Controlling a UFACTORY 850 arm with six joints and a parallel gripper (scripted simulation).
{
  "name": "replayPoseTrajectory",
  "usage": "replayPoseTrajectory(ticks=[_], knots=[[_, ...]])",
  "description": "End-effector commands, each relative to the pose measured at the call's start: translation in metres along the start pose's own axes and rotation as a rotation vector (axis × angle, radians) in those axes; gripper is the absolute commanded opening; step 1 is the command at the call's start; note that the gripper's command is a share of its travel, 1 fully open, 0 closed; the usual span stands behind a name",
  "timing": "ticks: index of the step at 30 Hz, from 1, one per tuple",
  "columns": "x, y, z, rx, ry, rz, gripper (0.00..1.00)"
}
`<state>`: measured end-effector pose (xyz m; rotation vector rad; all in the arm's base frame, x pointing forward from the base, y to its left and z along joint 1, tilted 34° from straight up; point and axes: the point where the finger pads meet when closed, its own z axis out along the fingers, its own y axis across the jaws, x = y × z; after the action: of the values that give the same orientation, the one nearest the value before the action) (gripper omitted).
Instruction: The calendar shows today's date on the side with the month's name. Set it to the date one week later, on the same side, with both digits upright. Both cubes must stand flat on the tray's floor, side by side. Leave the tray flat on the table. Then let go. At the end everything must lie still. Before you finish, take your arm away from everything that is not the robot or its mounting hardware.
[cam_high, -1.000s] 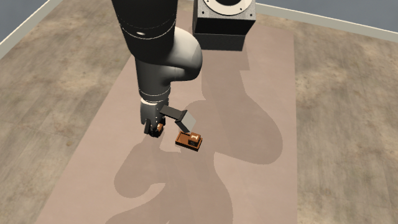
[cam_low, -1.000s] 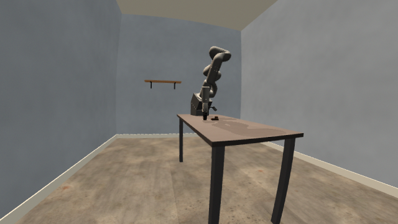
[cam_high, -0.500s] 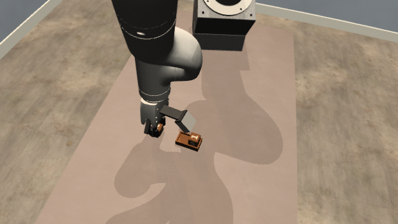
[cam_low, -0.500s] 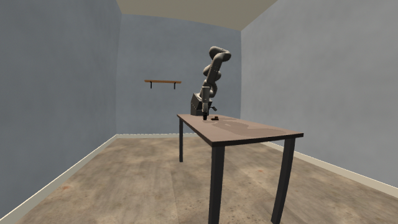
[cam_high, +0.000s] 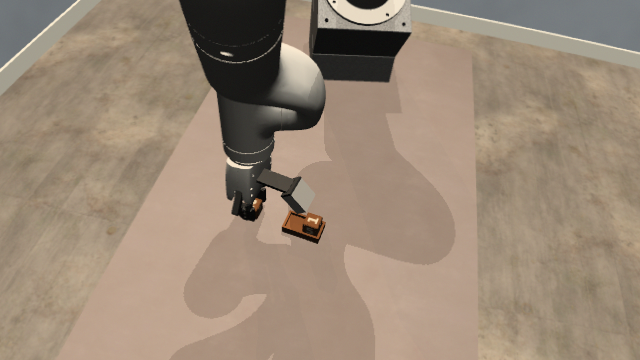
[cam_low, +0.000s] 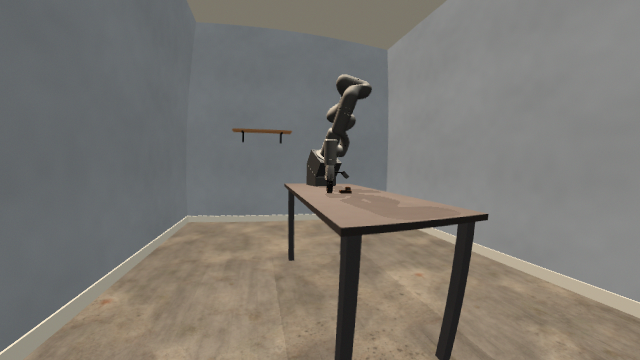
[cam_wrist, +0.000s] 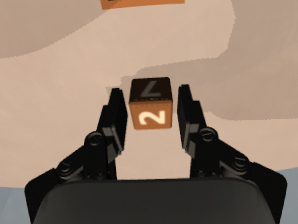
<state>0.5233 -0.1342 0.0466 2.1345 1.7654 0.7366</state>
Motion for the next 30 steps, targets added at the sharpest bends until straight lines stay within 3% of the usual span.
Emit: replayPoseTrajectory(ticks=[1, 2, 30], knots=[[-0.0001, 0.0004, -0.0002, -0.001, 0.0, 0.0, 0.47], [-0.0001, 0.0004, -0.0002, -0.001, 0.0, 0.0, 0.27], [-0.0001, 0.0004, -0.0002, -0.001, 0.0, 0.0, 0.27]])
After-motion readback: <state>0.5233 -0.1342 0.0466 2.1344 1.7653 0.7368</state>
